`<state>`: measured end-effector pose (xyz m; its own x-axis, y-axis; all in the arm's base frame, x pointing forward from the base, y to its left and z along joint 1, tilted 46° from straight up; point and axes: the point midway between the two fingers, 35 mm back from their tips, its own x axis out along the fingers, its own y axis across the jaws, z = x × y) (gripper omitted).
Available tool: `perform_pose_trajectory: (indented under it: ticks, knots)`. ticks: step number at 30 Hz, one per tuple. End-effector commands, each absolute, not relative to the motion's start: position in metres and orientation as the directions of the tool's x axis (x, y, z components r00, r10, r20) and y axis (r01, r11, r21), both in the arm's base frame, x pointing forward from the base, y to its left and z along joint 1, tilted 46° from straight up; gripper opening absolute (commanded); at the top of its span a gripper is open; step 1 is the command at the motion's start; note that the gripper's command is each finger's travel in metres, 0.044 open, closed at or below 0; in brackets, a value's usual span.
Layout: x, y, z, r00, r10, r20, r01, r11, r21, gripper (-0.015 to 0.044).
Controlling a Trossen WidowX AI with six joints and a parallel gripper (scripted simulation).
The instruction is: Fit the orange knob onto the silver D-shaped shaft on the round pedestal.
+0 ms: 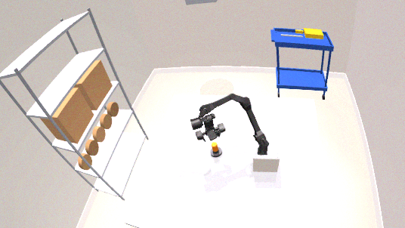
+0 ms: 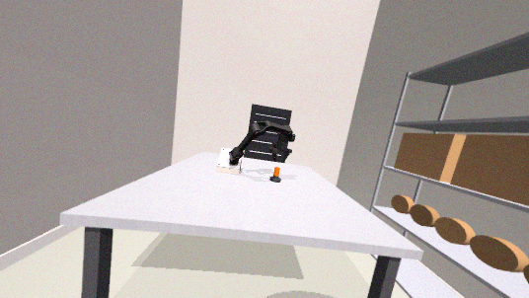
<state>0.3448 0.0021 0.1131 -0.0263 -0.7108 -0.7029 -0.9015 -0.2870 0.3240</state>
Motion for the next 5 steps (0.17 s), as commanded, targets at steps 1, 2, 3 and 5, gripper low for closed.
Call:
perform_pose_trajectory:
  ticks: [1, 2, 3, 5]
  knots:
    - [0.3445, -0.0002, 0.1117, -0.05, -0.712, -0.7, -0.901, -0.27, 0.339, 0.044]
    - [0.3445, -0.0002, 0.1117, -0.05, -0.712, -0.7, -0.901, -0.27, 0.339, 0.044]
    - [0.3445, -0.0002, 0.1117, -0.05, -0.712, -0.7, -0.901, -0.27, 0.339, 0.044]
    - [0.3445, -0.0002, 0.1117, -0.05, -0.712, -0.7, -0.901, -0.27, 0.339, 0.044]
